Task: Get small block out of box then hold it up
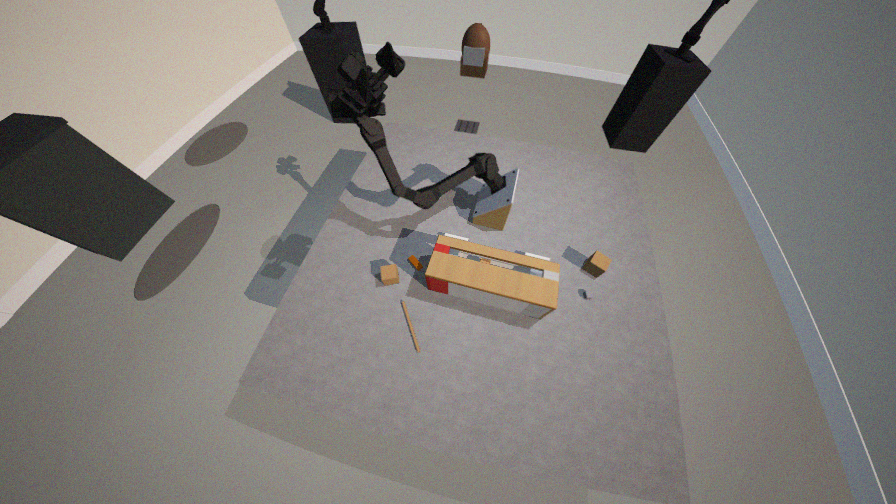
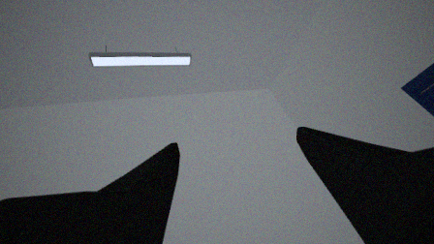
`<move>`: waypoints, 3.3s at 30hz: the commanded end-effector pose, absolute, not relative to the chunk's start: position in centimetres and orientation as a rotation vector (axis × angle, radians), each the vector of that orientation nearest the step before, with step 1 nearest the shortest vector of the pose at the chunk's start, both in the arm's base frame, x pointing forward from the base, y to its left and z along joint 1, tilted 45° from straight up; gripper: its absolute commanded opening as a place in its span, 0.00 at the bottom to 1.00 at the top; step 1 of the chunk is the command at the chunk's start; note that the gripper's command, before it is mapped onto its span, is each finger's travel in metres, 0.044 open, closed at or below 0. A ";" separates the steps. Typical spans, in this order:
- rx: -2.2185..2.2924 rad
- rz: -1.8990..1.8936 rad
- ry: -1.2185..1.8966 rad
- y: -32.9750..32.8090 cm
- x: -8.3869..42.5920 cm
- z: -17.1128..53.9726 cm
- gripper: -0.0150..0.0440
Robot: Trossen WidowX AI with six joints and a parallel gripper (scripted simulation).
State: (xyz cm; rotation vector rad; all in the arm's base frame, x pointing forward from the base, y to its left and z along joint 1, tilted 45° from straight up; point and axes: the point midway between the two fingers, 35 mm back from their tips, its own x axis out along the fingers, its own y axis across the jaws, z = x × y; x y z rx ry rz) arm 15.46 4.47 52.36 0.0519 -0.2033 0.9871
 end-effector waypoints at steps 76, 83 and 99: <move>-1.712 0.366 2.115 2.7 30.0 -0.1 0.93; -1.715 0.369 2.121 1.9 29.8 -0.9 0.93; -1.723 0.375 2.136 0.1 29.2 -2.7 0.93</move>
